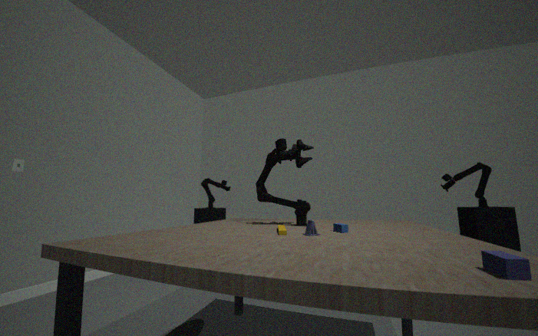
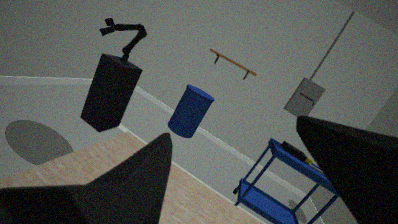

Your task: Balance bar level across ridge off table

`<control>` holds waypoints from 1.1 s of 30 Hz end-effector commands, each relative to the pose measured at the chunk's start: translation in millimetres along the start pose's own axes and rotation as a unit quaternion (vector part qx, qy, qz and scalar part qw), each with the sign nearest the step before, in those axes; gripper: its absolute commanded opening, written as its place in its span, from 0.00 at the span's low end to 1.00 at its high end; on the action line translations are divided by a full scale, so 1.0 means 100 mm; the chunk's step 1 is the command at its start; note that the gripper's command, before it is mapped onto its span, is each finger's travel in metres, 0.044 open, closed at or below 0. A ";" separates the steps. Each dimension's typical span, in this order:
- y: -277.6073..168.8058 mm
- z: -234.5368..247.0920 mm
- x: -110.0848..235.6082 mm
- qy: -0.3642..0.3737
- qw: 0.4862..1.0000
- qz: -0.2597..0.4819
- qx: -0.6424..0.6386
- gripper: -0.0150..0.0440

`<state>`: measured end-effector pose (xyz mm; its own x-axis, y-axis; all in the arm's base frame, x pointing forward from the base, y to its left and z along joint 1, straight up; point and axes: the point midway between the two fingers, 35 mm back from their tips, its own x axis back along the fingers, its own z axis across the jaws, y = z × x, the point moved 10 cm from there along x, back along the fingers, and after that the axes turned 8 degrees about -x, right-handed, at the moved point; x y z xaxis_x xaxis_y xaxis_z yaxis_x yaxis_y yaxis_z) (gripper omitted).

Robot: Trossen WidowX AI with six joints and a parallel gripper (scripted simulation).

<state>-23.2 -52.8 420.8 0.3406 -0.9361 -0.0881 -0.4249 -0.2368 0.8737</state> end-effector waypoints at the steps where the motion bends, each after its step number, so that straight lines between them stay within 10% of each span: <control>1: 0.00 0.00 -0.01 -0.001 1.000 0.002 -0.001 0.89; 33: -0.58 -0.73 -1.02 -0.183 0.928 0.302 -0.122 0.79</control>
<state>19.1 66.6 418.2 -0.1808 -0.9380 0.2958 -0.2658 0.3362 0.9035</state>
